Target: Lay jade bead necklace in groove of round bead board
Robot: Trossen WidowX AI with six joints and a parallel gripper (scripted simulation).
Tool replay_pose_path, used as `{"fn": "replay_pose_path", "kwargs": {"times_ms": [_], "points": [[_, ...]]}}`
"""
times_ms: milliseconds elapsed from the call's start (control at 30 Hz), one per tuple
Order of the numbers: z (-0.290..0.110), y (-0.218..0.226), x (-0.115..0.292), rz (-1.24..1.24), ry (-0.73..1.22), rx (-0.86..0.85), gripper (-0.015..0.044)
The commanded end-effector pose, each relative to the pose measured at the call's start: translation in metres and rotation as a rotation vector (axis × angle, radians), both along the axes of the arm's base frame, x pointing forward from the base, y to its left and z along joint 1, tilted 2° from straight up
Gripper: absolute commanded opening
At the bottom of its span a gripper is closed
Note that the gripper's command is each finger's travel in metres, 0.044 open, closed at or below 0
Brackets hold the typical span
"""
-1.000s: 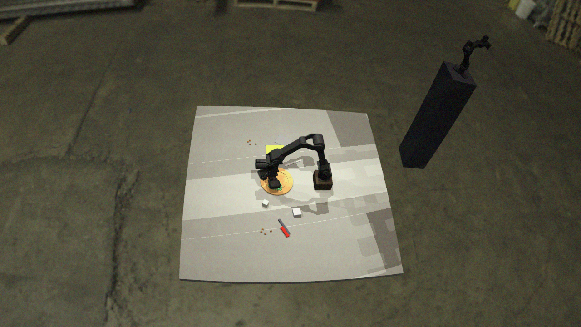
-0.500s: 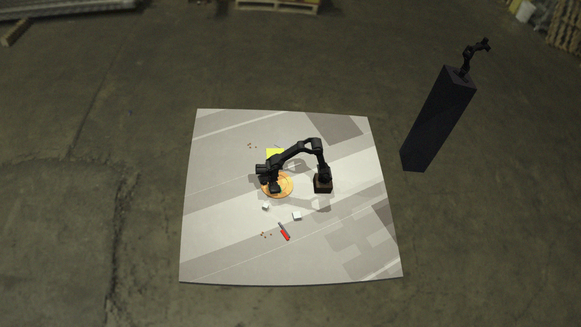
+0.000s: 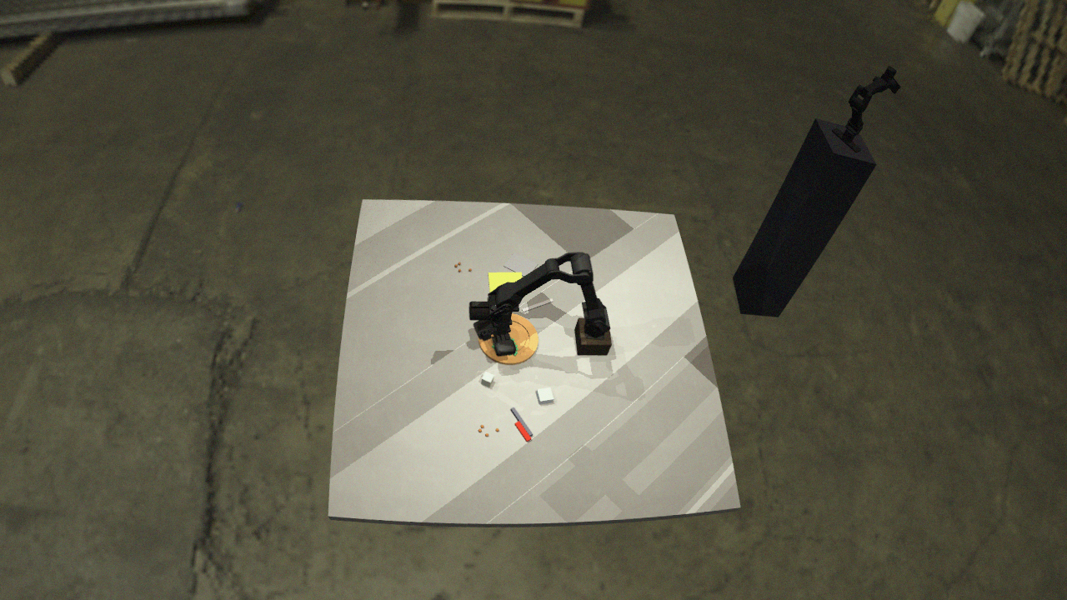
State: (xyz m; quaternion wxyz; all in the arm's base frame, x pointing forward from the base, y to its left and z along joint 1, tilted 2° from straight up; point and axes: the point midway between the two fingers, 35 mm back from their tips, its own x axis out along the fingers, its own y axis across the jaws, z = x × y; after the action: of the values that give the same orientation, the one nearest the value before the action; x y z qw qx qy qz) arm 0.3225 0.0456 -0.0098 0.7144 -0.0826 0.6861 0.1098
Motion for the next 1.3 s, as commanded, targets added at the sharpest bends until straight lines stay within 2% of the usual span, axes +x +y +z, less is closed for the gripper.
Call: {"fn": "replay_pose_path", "kwargs": {"times_ms": [0,1000,1267], "points": [[0.0,0.0,0.0,0.0,-0.001,0.0,0.0],[0.006,0.0,-0.001,0.003,0.004,0.0,0.0],[0.007,-0.007,0.021,0.003,0.002,-0.001,0.0]]}}
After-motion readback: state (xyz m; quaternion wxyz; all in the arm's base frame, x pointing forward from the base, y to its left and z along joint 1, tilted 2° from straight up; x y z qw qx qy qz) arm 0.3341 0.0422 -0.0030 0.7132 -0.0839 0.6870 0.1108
